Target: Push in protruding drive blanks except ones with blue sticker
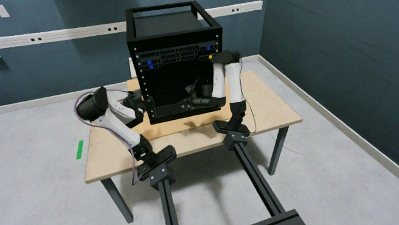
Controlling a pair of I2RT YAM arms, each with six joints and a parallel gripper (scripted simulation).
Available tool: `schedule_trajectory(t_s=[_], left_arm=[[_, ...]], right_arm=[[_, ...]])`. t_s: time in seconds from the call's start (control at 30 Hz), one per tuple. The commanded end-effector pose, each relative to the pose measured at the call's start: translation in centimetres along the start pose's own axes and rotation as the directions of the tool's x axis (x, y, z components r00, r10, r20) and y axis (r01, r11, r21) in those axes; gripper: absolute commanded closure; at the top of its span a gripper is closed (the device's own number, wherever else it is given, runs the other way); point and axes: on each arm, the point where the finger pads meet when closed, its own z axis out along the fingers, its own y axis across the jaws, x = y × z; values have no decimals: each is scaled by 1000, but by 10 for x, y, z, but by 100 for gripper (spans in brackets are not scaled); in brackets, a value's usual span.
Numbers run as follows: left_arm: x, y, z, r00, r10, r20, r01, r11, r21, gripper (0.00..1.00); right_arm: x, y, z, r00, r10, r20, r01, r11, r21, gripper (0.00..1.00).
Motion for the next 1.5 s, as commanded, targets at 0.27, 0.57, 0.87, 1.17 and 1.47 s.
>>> schedule_trajectory(t_s=[0.27, 0.57, 0.87, 1.17, 1.47], left_arm=[[-57, -45, -49, 991, 133, 13, -134, 987, 85, 0], [-121, -83, -93, 967, 215, 137, -234, 961, 145, 0], [-160, -108, -118, 945, 248, 213, -288, 939, 187, 0], [-195, -124, -139, 927, 244, 285, -309, 927, 213, 0], [-199, -126, -142, 926, 238, 291, -307, 926, 219, 0]], right_arm=[[-32, 3, -45, 997, -72, -20, 73, 992, 105, 0], [-62, 5, -73, 993, -116, 24, 110, 981, 162, 0], [-84, 6, -100, 987, -159, 32, 147, 963, 227, 0], [-139, 3, -154, 964, -253, 85, 204, 904, 375, 0], [-192, 10, -210, 926, -338, 168, 221, 847, 483, 0]])
